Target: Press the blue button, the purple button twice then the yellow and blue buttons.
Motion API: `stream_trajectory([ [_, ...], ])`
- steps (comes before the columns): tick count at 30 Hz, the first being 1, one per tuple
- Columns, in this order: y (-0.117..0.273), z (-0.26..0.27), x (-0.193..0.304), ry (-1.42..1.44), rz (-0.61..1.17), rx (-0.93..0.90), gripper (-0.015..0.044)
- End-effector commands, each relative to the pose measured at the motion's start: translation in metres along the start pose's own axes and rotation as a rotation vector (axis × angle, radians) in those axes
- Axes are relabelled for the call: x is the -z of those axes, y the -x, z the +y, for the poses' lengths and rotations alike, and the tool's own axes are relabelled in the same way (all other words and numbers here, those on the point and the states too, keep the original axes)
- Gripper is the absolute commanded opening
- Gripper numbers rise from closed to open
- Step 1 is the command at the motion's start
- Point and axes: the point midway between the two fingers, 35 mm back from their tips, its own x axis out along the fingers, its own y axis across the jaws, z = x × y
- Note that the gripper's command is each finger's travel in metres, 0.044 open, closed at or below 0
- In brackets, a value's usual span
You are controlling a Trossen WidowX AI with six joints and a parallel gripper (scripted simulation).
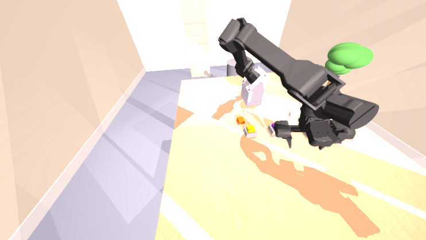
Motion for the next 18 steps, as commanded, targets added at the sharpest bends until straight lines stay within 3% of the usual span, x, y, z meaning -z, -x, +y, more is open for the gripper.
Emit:
stream_trajectory([
  [1, 0.012, 0.043, 0.042, 0.097, 0.062, 0.014, 0.0400],
  [10, 0.037, 0.099, 0.139, 0.310, 0.149, 0.133, 0.0400],
  [16, 0.042, 0.104, 0.158, 0.349, 0.156, 0.167, 0.0400],
  [18, 0.028, 0.102, 0.159, 0.349, 0.156, 0.167, 0.0348],
])
